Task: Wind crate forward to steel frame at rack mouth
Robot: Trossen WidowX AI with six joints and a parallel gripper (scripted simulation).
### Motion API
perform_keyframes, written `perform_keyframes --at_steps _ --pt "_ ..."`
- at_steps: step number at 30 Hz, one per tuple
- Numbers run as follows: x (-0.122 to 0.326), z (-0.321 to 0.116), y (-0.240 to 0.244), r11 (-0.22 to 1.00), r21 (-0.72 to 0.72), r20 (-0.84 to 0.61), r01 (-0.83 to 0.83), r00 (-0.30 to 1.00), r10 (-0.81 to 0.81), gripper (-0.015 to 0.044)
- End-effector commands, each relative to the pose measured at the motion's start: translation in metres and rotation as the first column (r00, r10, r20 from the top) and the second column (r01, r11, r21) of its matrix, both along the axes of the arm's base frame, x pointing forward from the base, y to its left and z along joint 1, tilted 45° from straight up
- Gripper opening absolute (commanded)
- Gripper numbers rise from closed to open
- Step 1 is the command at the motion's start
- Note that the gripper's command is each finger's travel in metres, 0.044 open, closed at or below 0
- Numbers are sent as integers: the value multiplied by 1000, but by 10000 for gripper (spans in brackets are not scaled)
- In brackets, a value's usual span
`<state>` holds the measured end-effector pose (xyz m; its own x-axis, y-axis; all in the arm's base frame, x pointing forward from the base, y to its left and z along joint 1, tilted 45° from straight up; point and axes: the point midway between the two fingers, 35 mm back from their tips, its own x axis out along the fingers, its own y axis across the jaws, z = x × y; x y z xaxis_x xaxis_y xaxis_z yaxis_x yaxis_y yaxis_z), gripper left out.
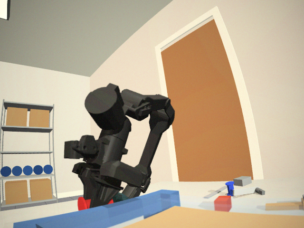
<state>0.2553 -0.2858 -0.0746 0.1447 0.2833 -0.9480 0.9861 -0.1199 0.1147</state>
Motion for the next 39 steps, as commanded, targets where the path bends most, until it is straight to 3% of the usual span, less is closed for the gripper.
perform_keyframes --at_steps 1,39 --pt "0 5 12 1000 24 -1 -6 1000 6 0" --pt "-12 29 40 1000 27 -2 -6 1000 6 0"
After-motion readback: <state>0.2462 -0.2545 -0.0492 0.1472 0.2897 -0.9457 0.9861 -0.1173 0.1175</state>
